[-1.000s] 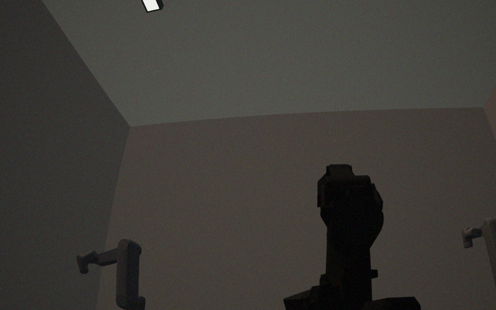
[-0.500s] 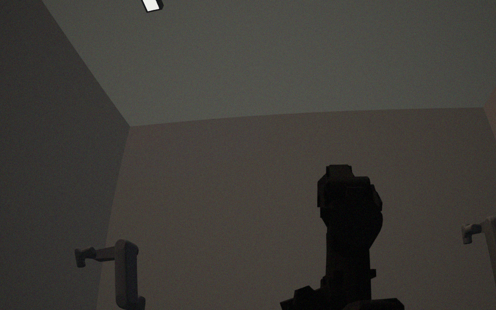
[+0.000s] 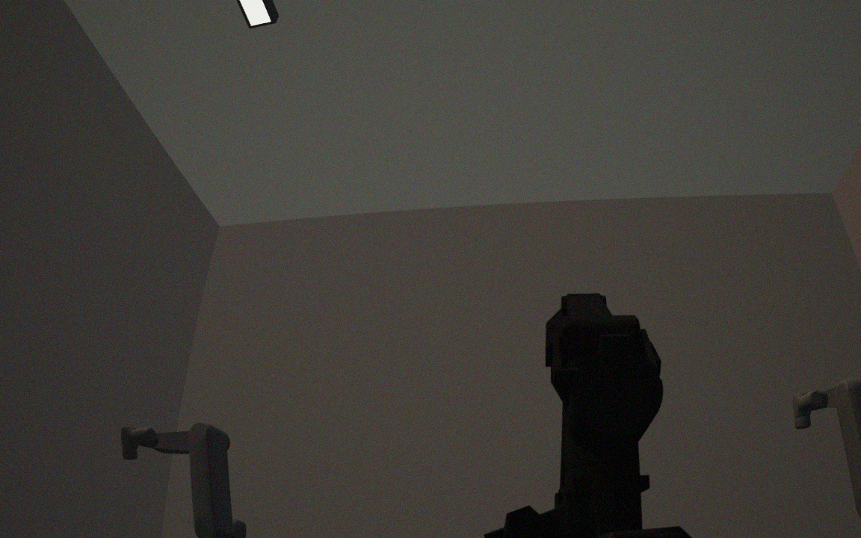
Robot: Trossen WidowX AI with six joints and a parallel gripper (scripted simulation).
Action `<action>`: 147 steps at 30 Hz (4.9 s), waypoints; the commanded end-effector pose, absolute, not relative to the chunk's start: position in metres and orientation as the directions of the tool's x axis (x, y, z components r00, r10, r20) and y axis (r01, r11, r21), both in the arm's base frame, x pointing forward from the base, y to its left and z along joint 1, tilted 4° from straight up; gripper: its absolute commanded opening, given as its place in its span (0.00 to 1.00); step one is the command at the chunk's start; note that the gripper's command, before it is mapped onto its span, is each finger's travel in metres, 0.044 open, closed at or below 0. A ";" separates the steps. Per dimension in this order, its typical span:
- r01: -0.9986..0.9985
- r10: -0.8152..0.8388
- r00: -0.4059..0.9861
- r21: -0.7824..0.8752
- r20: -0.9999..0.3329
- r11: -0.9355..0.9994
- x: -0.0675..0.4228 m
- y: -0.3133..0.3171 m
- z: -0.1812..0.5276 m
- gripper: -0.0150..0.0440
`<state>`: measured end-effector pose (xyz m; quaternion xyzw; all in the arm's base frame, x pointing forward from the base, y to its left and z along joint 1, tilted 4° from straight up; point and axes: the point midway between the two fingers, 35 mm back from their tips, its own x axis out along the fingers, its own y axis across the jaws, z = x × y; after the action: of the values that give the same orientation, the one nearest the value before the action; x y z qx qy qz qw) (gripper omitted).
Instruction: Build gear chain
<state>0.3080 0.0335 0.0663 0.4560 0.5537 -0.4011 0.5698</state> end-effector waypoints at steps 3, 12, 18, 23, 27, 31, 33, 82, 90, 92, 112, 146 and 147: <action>0.938 0.050 0.064 0.077 -0.997 0.337 0.307 0.034 0.071 0.49; 0.899 0.049 0.064 0.079 -0.997 0.430 0.304 0.031 0.114 0.49; 0.911 0.047 0.063 0.077 -0.997 0.406 0.297 0.029 0.153 0.76; 0.911 0.047 0.063 0.077 -0.997 0.406 0.296 0.029 0.155 0.98; 0.911 0.047 0.063 0.077 -0.997 0.406 0.296 0.029 0.155 1.00; 0.911 0.047 0.063 0.077 -0.997 0.406 0.296 0.029 0.155 1.00; 0.911 0.047 0.063 0.077 -0.997 0.406 0.296 0.029 0.155 1.00; 0.911 0.059 0.055 0.074 -0.997 0.405 0.209 0.216 0.192 1.00; 0.911 0.065 0.053 0.075 -0.996 0.405 0.170 0.248 0.201 1.00; 0.911 0.065 0.053 0.075 -0.996 0.405 0.170 0.248 0.201 1.00; 0.911 0.065 0.053 0.075 -0.996 0.405 0.170 0.248 0.201 1.00; 0.911 0.065 0.053 0.075 -0.996 0.405 0.170 0.248 0.201 1.00; 0.911 0.065 0.053 0.075 -0.996 0.405 0.170 0.248 0.201 1.00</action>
<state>0.1694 0.2487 0.2013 0.4130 0.5916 -0.3527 0.5958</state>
